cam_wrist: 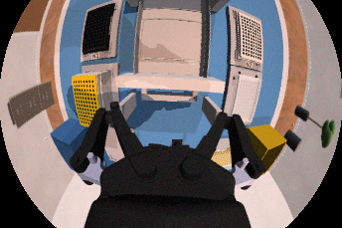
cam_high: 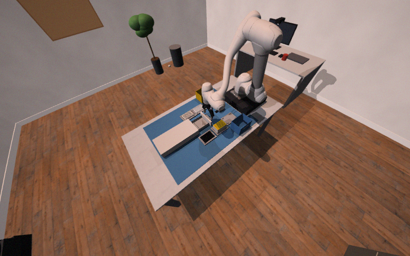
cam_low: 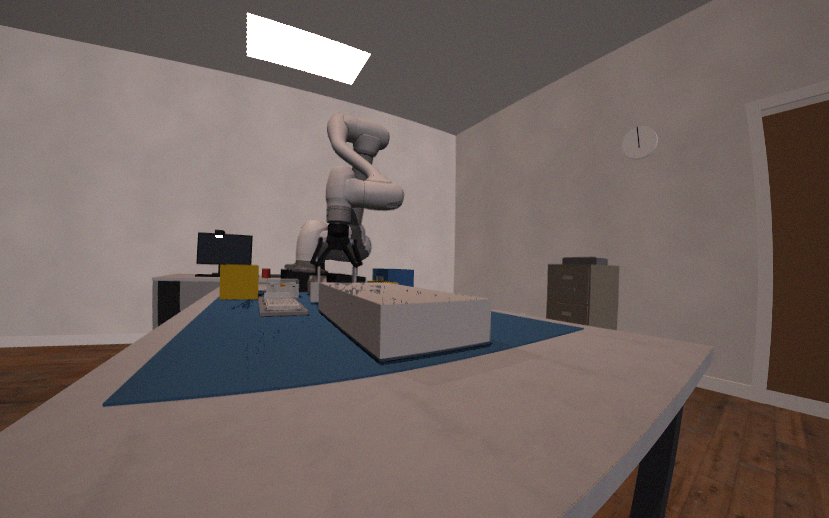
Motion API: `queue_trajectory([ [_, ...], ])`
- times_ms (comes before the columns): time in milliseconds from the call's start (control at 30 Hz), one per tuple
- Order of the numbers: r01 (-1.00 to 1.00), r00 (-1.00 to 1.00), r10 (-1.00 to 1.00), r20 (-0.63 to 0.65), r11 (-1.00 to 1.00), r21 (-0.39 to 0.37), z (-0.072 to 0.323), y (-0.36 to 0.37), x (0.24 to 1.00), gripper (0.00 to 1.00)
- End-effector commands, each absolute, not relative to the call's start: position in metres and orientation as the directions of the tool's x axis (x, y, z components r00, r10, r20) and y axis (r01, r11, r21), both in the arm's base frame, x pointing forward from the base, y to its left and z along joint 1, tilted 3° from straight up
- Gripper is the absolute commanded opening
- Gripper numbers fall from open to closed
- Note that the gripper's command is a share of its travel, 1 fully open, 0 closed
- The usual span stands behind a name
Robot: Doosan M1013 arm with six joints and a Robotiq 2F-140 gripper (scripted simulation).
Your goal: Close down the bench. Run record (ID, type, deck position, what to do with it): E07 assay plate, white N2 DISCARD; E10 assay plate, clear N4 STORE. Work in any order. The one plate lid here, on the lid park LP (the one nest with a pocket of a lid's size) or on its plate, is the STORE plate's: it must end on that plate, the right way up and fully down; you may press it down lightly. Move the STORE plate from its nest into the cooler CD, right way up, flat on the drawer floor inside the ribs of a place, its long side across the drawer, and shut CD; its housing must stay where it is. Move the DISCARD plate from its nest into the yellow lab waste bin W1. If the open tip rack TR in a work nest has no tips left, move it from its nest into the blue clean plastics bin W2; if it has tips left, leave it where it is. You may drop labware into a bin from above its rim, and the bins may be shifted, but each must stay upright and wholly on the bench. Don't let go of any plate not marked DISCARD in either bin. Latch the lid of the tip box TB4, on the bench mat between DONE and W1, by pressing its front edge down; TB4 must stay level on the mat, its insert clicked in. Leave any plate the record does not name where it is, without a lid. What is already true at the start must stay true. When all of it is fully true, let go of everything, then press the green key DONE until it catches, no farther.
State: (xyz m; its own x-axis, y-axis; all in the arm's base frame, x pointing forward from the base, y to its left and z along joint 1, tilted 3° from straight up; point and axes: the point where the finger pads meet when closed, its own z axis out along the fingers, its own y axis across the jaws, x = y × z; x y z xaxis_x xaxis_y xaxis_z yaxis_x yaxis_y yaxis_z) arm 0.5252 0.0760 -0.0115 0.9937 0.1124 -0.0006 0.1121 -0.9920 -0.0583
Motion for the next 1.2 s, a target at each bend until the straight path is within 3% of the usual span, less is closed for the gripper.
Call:
queue_trajectory([
  [0,0.112,0.994,0.112,0.000,-0.992,-0.059,-0.016,0.076,0.525,0.87],
  [967,0.112,0.994,0.112,0.000,-0.992,-0.059,-0.040,0.078,0.525,0.87],
  [1000,0.112,0.994,0.112,0.000,-0.992,-0.059,-0.040,0.078,0.525,0.66],
  [1167,0.112,0.994,0.112,0.000,-0.992,-0.059,-0.040,0.078,0.525,0.64],
])
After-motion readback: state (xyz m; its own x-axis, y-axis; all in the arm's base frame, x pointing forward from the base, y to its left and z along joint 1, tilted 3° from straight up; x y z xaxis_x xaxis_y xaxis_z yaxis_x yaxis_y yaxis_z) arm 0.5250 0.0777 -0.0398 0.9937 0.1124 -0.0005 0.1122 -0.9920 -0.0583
